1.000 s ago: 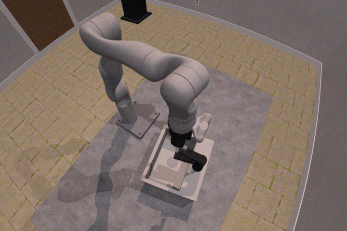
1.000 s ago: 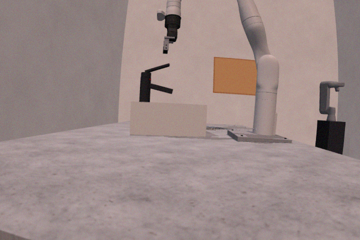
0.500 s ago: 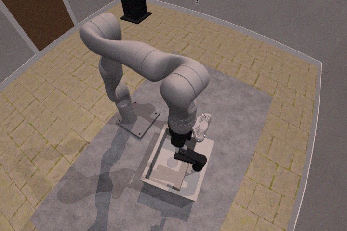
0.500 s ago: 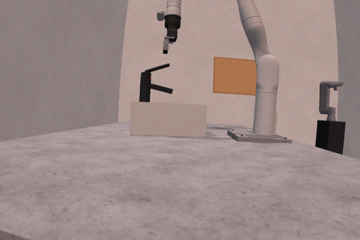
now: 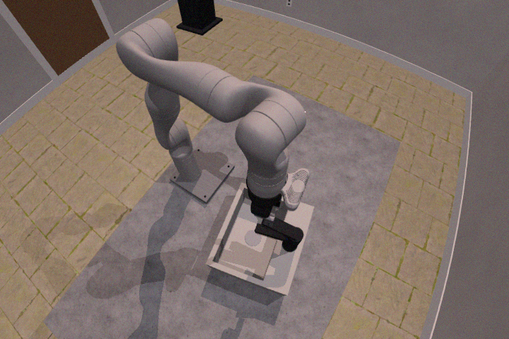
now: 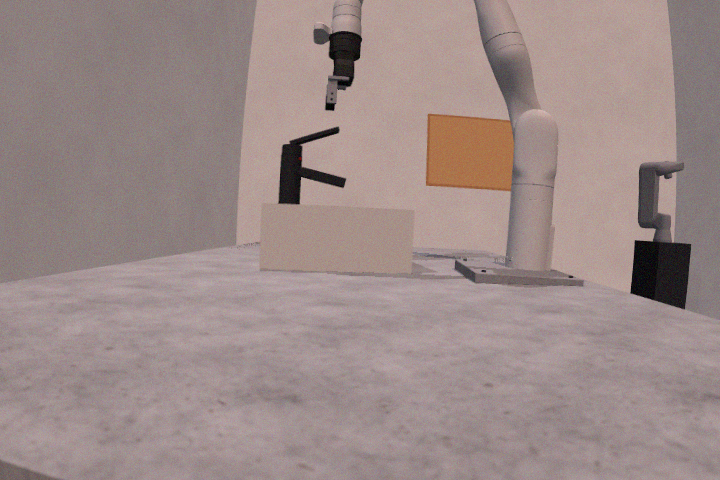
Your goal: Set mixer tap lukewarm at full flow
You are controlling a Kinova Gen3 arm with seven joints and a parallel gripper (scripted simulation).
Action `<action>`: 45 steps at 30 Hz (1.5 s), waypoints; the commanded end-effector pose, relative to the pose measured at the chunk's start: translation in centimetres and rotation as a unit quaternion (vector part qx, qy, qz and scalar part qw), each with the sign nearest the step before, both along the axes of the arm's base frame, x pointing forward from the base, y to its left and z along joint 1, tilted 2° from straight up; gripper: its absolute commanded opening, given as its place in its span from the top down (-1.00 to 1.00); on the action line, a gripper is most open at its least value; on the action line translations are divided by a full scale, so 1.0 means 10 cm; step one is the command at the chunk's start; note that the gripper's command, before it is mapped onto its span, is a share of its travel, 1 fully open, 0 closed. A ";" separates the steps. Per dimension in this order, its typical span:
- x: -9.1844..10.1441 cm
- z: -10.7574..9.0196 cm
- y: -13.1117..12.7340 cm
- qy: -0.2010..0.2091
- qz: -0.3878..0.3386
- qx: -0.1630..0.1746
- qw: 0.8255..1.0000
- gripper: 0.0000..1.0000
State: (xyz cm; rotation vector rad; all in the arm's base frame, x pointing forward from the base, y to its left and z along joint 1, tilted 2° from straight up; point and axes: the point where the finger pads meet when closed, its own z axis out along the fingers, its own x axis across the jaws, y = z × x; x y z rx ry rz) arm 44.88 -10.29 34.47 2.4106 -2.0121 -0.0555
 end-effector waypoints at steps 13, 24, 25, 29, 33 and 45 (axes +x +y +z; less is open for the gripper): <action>-0.01 -0.19 0.00 0.000 0.000 0.000 1.000 -1.00; -0.02 -0.33 0.00 0.000 0.000 0.000 1.000 -1.00; -0.02 -0.35 0.00 0.000 0.000 0.000 1.000 -1.00; -0.02 -0.40 0.00 0.000 0.000 0.000 1.000 -1.00; -0.02 -0.43 0.00 0.000 0.000 0.000 1.000 -1.00; -0.02 -0.46 0.00 0.000 0.000 0.000 1.000 -1.00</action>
